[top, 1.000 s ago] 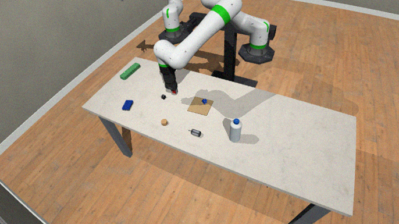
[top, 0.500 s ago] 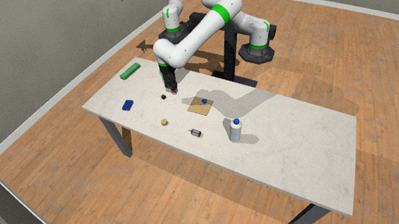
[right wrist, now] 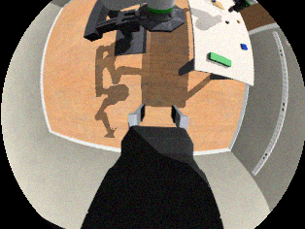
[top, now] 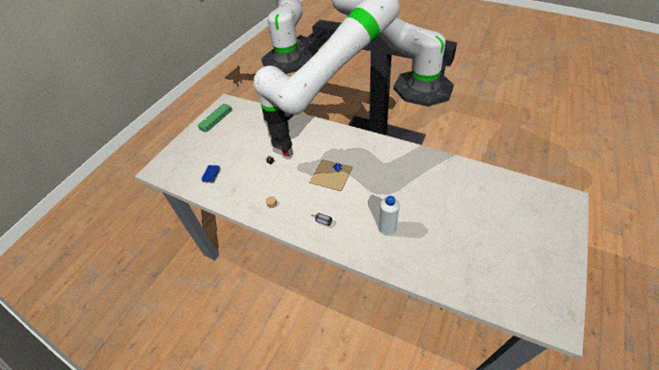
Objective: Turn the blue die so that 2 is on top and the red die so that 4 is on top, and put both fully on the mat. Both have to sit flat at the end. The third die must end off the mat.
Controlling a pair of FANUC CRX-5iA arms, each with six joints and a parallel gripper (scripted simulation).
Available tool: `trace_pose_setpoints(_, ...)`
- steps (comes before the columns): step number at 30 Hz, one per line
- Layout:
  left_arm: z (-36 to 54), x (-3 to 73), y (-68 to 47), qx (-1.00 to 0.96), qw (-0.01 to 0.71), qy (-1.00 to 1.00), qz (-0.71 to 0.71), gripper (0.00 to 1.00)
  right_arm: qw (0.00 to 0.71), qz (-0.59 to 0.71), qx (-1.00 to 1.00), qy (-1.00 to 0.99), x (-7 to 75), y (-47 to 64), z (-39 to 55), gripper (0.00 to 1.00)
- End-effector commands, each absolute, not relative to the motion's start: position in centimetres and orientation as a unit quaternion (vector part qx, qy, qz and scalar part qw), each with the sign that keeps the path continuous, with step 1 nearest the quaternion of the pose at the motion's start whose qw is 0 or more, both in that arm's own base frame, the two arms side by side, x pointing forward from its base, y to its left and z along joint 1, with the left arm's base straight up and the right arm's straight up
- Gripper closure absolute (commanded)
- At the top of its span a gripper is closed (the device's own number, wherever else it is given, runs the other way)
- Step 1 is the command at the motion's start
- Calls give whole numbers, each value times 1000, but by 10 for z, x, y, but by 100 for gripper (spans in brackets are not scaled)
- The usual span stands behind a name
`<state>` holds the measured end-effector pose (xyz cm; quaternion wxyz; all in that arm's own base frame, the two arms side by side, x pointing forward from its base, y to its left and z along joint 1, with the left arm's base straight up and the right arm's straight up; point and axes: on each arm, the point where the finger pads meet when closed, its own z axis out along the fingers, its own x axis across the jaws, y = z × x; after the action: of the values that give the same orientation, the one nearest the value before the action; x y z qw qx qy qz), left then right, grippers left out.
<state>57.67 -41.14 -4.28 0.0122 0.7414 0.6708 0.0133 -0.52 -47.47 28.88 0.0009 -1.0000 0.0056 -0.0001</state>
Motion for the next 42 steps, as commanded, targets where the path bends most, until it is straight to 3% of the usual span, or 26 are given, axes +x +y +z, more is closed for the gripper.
trace_pose_setpoints(1,-42,576,-412,740,48,669,43,51,0,0,-1000,6,-5,-475,290,0)
trace_pose_setpoints(24,-45,571,-410,684,286,619,261,51,0,0,-1000,6,-5,-475,290,0)
trace_pose_setpoints(42,-46,569,-409,639,375,578,342,51,0,0,-1000,6,-5,-475,290,0)
